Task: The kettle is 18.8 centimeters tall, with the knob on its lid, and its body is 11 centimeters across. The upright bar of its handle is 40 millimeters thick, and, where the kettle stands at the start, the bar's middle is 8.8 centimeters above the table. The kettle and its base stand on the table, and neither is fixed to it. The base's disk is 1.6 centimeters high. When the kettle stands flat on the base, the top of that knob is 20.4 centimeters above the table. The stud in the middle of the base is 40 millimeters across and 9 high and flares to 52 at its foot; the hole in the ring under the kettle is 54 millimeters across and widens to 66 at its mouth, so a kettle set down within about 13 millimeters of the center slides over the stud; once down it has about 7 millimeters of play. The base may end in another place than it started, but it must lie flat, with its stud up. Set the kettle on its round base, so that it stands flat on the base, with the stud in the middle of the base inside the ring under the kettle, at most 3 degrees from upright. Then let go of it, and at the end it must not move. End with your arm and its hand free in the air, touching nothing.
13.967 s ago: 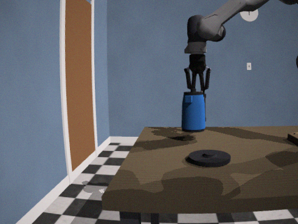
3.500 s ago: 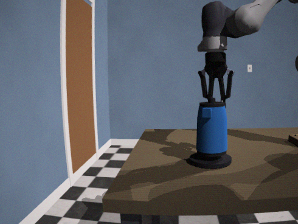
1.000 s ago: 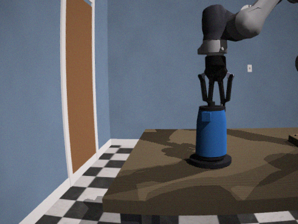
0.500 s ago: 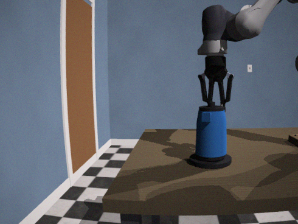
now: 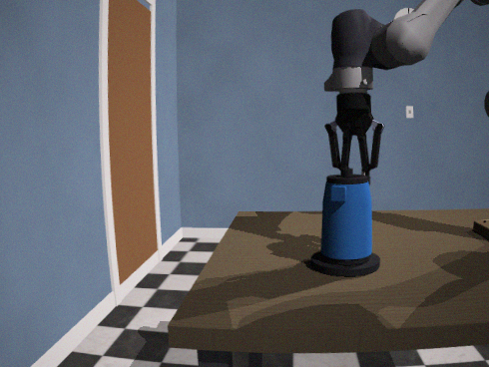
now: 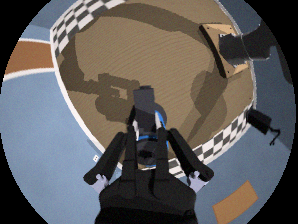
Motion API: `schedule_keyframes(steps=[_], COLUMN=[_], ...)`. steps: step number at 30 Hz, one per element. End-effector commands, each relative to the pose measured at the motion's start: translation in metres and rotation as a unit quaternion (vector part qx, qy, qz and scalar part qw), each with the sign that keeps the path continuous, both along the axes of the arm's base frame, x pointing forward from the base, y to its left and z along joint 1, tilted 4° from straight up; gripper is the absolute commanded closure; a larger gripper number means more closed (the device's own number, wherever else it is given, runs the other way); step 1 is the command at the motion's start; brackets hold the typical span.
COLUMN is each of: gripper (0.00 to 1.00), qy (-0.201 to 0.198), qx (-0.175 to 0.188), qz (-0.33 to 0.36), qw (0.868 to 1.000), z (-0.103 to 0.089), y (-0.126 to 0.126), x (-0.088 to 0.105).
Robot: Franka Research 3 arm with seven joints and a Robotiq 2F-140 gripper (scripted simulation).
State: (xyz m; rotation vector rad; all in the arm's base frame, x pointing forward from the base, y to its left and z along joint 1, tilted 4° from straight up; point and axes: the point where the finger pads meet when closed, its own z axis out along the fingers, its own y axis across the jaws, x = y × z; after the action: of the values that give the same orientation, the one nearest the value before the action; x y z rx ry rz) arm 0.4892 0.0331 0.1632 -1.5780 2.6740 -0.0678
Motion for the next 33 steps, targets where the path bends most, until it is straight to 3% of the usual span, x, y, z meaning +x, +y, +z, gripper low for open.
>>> schedule_keyframes(steps=[1,32,33], gripper=[1.00,1.00,0.53], qy=[-0.007,-0.007,-0.007], qx=[0.003,0.003,0.003], qz=[0.000,0.000,0.000], qw=[1.000,1.000,1.000], z=[0.0034,0.0012,0.0012], y=[0.0010,0.0009,0.0009], x=[0.0045,0.0046,0.0046])
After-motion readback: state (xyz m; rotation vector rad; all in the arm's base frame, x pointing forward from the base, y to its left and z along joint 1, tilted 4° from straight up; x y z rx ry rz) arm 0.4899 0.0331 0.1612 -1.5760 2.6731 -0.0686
